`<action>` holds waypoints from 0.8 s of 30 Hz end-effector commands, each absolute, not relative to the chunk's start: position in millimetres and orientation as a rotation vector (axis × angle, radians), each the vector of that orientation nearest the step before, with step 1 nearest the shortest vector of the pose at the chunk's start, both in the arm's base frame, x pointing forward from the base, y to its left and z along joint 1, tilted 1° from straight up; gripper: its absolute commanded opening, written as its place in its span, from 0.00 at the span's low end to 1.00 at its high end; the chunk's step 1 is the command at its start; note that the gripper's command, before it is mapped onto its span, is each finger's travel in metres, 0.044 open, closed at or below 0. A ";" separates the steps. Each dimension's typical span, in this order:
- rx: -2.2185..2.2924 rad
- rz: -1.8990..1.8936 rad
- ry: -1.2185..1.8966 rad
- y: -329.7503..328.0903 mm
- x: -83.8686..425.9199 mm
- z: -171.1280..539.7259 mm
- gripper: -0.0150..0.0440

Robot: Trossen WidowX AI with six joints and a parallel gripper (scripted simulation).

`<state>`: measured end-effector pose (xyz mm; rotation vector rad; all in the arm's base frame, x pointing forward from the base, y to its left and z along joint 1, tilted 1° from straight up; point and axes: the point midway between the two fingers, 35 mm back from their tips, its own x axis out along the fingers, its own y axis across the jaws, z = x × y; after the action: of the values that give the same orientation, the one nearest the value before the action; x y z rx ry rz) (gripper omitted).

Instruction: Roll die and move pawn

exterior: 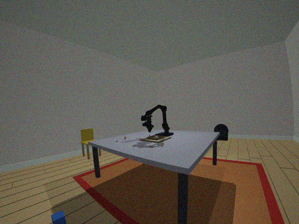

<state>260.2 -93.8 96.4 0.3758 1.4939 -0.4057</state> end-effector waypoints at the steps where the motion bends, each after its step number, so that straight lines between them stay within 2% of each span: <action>1: 0.387 -0.412 1.495 -94.8 259.1 90.0 0.59; 24: 0.387 -0.412 1.495 -96.6 261.0 53.5 0.59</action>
<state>262.1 -97.2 61.9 0.3828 1.4849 -0.4137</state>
